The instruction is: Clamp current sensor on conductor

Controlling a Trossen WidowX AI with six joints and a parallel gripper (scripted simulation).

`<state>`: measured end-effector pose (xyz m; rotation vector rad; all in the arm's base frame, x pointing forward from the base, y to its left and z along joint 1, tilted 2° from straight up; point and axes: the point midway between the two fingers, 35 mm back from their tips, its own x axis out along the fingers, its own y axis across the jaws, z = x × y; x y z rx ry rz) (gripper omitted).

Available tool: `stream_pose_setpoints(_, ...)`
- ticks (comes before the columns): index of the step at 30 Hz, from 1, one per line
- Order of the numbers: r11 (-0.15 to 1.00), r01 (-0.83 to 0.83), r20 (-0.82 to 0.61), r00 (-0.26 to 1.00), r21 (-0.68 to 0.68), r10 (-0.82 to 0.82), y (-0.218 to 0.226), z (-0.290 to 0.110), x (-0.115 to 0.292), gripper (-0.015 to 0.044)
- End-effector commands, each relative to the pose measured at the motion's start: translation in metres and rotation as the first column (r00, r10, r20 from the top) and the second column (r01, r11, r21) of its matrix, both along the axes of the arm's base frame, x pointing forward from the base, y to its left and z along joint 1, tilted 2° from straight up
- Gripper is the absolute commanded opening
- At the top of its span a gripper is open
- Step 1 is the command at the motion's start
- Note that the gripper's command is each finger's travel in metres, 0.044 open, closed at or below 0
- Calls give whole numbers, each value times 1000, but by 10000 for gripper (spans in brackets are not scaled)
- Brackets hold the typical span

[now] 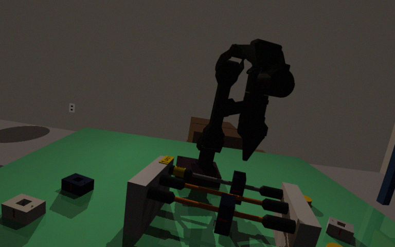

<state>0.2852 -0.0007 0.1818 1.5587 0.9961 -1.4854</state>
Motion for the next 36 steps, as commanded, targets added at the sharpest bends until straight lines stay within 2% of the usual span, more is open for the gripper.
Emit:
stream_pose_setpoints(1, 1000, -7, -1, 1000, -4, 7, -1, 0, 0, 440)
stream_pose_setpoints(25, 1000, -11, 1, 1000, 4, 11, -1, 0, -1, 440)
stream_pose_setpoints(31, 928, -356, 94, 933, 111, 347, -25, -8, -23, 440)
stream_pose_setpoints(36, 760, -641, 265, 755, 107, 600, -41, -14, -43, 440)
